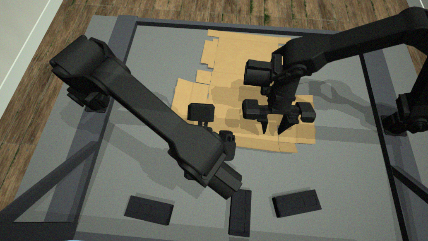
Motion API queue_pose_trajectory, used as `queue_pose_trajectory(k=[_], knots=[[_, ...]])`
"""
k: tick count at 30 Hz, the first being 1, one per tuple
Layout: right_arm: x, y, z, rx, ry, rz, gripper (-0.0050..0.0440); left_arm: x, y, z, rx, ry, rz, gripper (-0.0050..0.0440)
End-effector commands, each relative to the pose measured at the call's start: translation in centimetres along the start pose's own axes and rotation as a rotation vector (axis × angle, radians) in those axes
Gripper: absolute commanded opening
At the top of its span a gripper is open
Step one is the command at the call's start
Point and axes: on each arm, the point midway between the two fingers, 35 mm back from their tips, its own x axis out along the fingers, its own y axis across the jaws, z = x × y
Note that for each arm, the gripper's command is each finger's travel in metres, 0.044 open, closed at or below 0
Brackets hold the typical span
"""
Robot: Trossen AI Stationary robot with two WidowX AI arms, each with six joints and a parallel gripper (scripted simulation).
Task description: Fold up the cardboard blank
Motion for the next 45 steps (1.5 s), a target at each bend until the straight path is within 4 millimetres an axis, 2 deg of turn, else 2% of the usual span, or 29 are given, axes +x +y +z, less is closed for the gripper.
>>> queue_pose_trajectory(k=[1, 3, 9, 11, 22, 45], knots=[[-0.9, 0.8, -0.2, 0.028, -0.008, 0.027, 0.0196, -0.7, 0.3, 0.2, -0.013, -0.018, -0.009, 0.0], [-0.9, 0.8, -0.2, 0.028, -0.008, 0.027, 0.0196, -0.7, 0.3, 0.2, -0.013, -0.018, -0.009, 0.0], [-0.9, 0.8, -0.2, 0.028, -0.008, 0.027, 0.0196, 0.5, 0.9, 0.9, -0.013, -0.018, -0.008, 0.014], [-0.9, 0.8, -0.2, 0.028, -0.008, 0.027, 0.0196, 0.5, 0.9, 0.9, -0.013, -0.018, -0.008, 0.014], [-0.9, 0.8, -0.2, 0.028, -0.008, 0.027, 0.0196, 0.5, 0.9, 0.9, -0.013, -0.018, -0.008, 0.0396], [-0.9, 0.8, -0.2, 0.028, -0.008, 0.027, 0.0196, 0.5, 0.9, 0.9, -0.013, -0.018, -0.008, 0.0396]])
